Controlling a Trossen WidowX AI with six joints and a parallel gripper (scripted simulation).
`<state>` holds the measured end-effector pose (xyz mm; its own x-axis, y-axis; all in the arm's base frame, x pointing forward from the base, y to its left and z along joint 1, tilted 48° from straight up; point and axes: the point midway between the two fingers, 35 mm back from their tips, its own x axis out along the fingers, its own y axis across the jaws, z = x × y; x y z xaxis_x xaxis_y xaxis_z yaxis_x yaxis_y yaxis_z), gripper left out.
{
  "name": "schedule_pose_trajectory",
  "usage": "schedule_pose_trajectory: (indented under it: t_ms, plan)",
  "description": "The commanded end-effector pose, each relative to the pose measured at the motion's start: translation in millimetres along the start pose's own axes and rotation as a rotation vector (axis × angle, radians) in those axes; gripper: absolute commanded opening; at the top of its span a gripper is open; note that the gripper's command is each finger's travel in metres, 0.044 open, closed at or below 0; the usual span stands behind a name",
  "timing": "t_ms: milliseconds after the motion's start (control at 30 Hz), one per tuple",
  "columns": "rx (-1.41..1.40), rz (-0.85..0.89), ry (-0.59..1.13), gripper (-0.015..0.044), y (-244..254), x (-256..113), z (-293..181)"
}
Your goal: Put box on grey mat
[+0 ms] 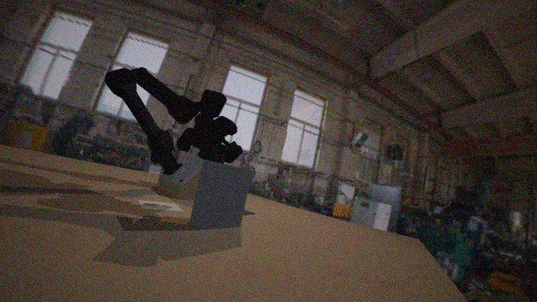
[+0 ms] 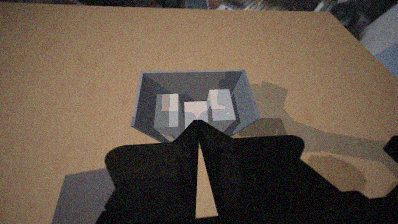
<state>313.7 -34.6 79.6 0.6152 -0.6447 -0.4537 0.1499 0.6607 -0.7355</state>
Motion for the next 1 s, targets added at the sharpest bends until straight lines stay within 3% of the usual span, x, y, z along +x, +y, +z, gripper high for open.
schedule_pose_trajectory:
  t_ms: [0, 967]
  plan:
    - [-0.005, -0.003, 0.008, 0.0000, 0, -1, -6]
    - [-0.005, -0.002, 0.009, 0.0000, 0, -8, -18]
